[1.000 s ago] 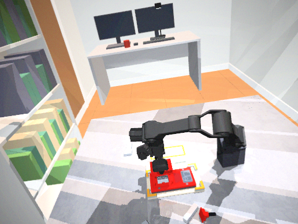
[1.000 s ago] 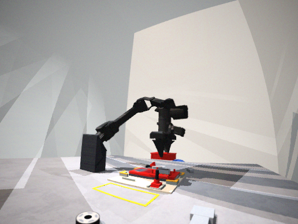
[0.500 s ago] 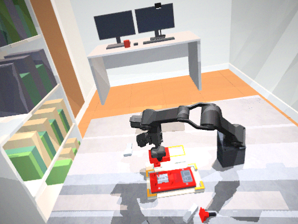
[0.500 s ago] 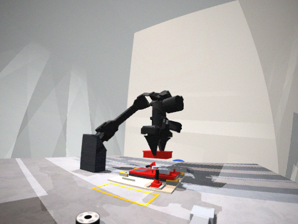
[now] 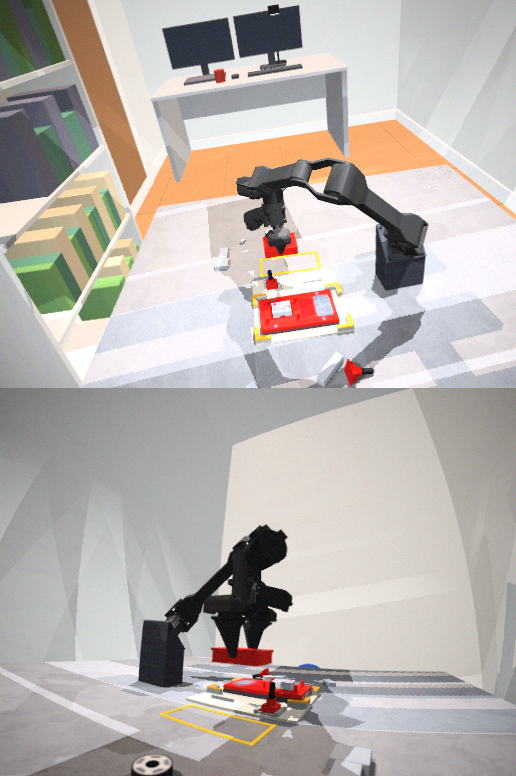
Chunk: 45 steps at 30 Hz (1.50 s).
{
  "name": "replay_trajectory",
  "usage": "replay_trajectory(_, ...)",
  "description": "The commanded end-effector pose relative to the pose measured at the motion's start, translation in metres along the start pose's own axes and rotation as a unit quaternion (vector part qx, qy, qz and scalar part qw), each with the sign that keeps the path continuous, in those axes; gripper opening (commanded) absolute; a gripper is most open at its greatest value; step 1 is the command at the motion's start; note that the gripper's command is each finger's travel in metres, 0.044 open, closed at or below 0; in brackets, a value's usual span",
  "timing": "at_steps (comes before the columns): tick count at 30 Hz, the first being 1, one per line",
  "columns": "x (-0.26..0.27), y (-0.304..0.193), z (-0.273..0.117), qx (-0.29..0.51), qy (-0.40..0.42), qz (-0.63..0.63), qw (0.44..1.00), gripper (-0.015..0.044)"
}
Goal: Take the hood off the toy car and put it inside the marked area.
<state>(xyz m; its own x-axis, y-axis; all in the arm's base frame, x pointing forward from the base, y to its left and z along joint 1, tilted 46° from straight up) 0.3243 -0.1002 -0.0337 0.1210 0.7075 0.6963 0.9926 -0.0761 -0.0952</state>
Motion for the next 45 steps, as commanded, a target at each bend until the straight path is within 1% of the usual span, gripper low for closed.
replay_trajectory(1, -0.022, -0.005, 0.001, 0.002, 0.001, -0.005, 1.000, 0.0000)
replay_trajectory(7, -0.050, -0.016, 0.003, 0.003, 0.005, -0.007, 1.000, 0.0000)
replay_trajectory(45, -0.050, -0.014, 0.033, 0.003, 0.005, -0.007, 1.000, 0.0000)
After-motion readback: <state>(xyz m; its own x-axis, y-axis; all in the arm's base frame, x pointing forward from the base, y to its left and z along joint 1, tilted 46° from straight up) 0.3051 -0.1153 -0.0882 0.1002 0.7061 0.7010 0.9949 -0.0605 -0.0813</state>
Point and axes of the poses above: the point midway between the two fingers, 35 mm back from their tips, its own z axis out along the fingers, its own x axis across the jaws, y = z × x, the point moved 5 cm from there along -z, back along the fingers, and after that the axes turned 7 degrees about z, right-handed, at the moved point
